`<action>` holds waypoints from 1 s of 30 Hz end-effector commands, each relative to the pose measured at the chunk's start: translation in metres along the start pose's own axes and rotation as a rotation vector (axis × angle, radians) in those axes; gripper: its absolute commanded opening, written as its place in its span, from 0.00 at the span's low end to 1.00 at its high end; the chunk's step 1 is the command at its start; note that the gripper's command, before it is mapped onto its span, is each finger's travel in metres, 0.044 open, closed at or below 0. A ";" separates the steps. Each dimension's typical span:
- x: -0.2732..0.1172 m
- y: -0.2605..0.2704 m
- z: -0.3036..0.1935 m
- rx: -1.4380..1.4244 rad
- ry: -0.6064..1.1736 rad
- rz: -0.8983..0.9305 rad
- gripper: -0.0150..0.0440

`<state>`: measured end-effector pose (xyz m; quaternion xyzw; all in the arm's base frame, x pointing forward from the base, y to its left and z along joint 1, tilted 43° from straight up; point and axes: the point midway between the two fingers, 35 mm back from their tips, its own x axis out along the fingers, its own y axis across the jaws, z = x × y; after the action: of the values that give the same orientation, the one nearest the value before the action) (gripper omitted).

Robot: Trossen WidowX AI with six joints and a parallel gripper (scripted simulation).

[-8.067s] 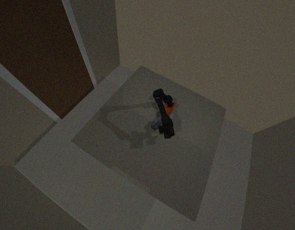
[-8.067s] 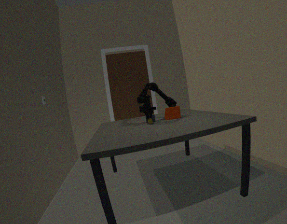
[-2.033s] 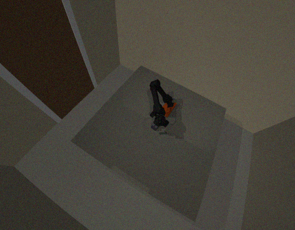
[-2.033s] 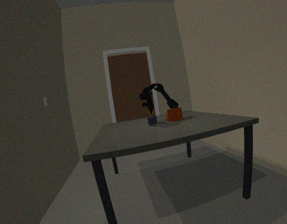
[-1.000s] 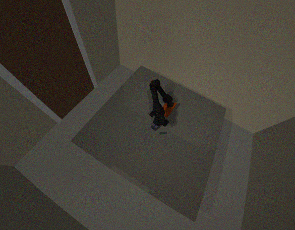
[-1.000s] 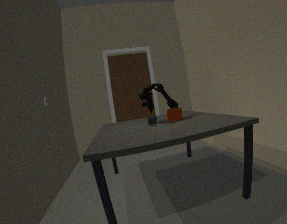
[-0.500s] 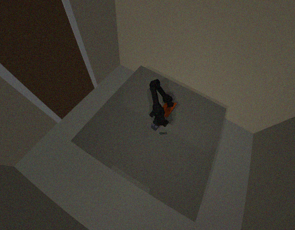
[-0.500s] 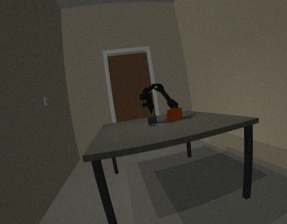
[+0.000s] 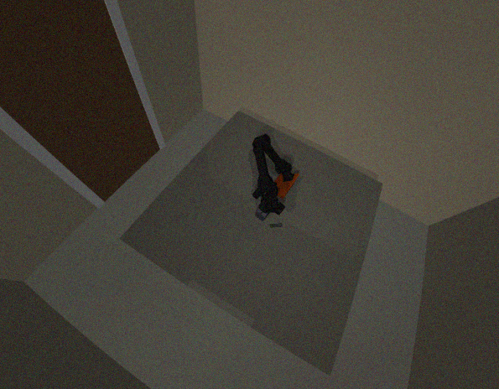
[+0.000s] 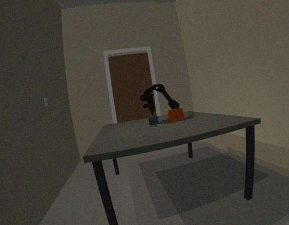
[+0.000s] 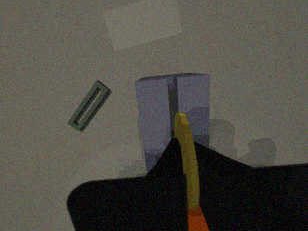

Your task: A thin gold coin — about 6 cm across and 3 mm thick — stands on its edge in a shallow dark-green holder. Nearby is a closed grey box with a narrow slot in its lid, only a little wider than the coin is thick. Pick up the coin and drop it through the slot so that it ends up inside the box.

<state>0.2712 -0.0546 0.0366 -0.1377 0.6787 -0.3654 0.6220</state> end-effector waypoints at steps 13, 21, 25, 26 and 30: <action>0.007 0.000 -0.001 -0.012 -0.001 -0.006 0.25; 0.007 0.000 0.000 -0.001 -0.002 0.001 0.34; 0.007 0.000 0.000 -0.001 -0.002 0.001 0.52; 0.007 0.000 0.000 -0.001 -0.002 0.001 0.53; 0.007 0.000 0.000 -0.001 -0.002 0.001 0.53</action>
<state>0.2697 -0.0593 0.0310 -0.1381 0.6784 -0.3644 0.6228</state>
